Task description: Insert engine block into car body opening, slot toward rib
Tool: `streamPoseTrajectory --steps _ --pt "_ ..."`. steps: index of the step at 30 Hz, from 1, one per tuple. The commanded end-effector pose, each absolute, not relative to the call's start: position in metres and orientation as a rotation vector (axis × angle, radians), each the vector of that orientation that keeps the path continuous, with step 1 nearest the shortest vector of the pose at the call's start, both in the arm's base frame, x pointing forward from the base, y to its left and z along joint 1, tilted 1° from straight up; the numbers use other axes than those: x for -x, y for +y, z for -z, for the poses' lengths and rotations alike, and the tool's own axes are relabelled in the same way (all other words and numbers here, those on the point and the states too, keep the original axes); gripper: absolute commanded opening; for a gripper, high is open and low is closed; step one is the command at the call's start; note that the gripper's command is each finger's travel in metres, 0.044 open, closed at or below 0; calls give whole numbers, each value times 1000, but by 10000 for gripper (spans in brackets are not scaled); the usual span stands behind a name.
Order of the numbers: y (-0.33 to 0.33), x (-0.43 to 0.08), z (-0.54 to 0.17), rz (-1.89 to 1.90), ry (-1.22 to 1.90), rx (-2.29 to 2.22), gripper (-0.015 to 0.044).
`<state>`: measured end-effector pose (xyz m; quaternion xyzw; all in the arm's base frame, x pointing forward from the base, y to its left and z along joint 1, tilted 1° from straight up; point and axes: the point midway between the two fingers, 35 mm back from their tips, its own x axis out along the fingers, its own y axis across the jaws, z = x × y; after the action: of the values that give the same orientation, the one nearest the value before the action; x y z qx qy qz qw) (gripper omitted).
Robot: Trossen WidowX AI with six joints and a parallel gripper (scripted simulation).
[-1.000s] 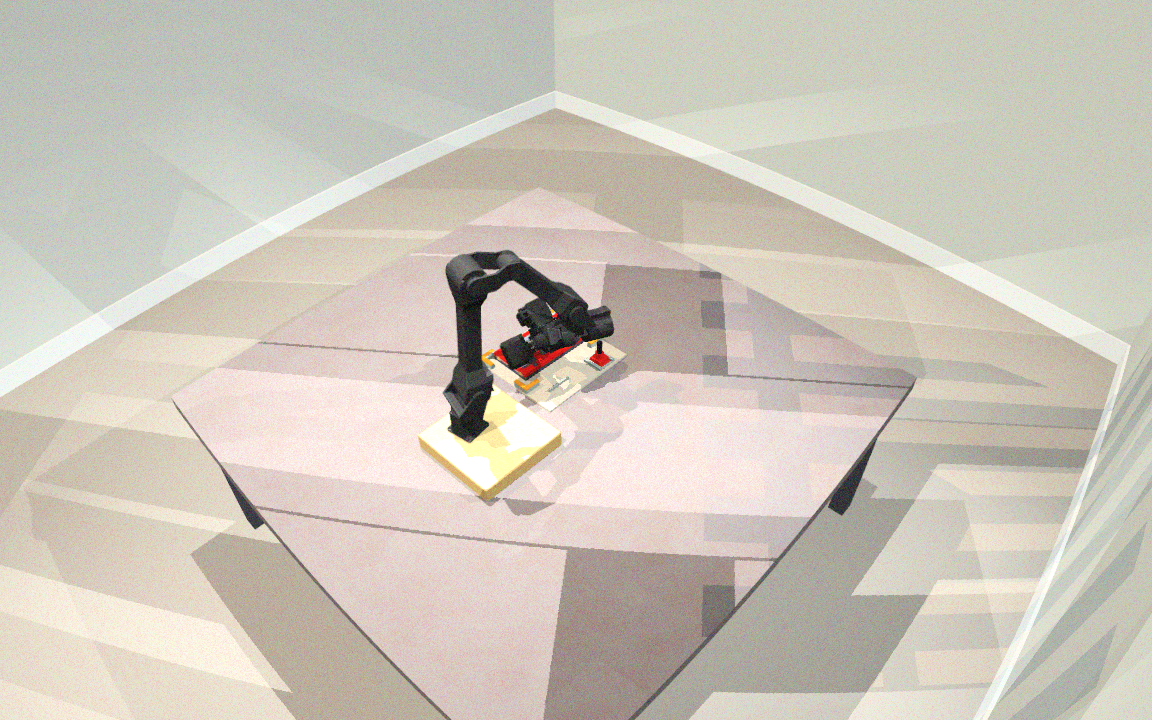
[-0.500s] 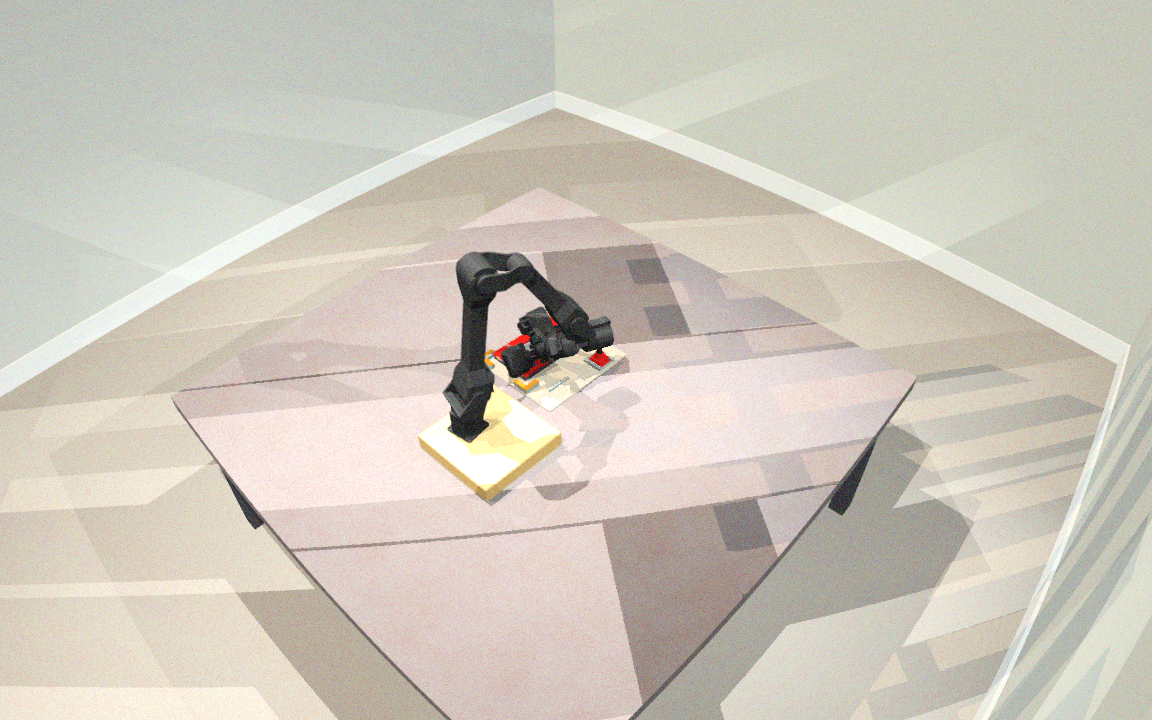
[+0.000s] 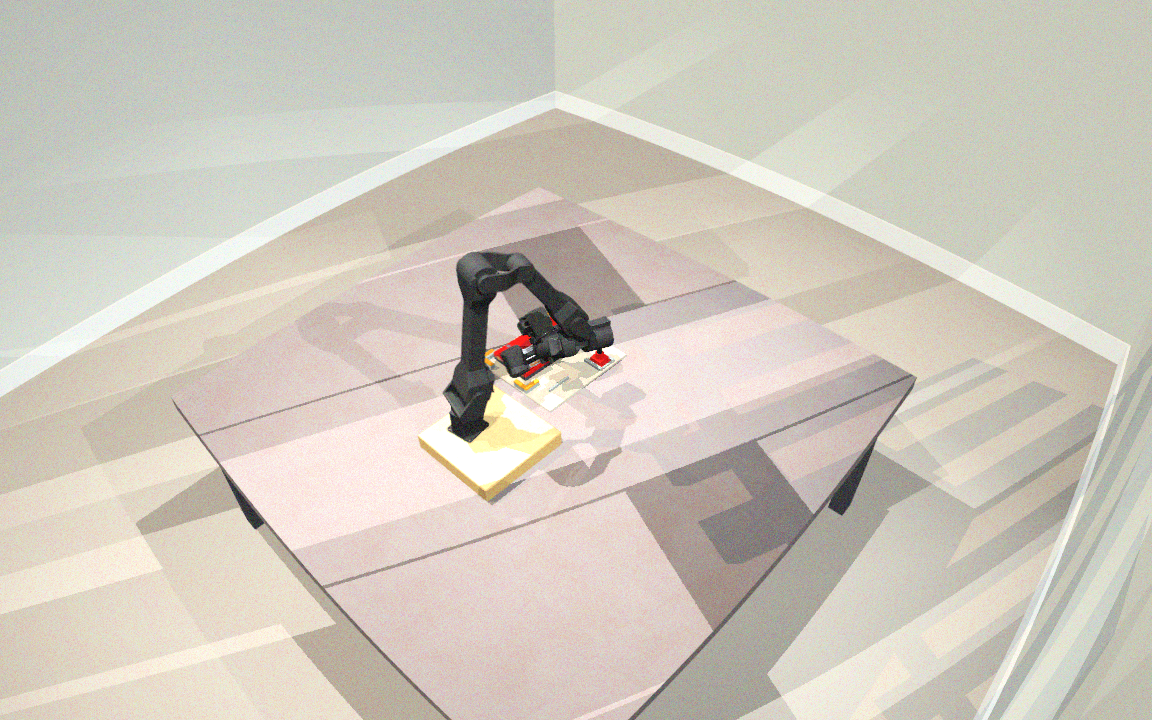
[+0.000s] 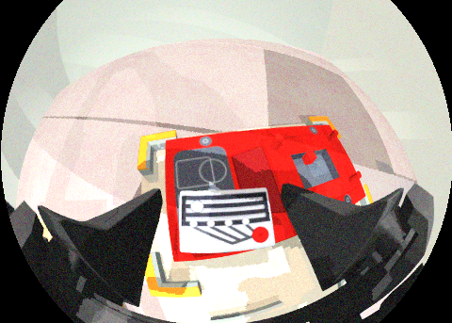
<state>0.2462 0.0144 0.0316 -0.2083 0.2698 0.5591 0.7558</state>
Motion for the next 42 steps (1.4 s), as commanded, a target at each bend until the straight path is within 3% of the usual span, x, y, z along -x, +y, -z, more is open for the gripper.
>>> streamPoseTrajectory --steps 1,17,42 --pt "14 -246 -31 -1219 591 457 440" --pt "-16 -237 -64 -1224 600 466 440" --pt "-12 -237 -60 -1211 683 410 440"
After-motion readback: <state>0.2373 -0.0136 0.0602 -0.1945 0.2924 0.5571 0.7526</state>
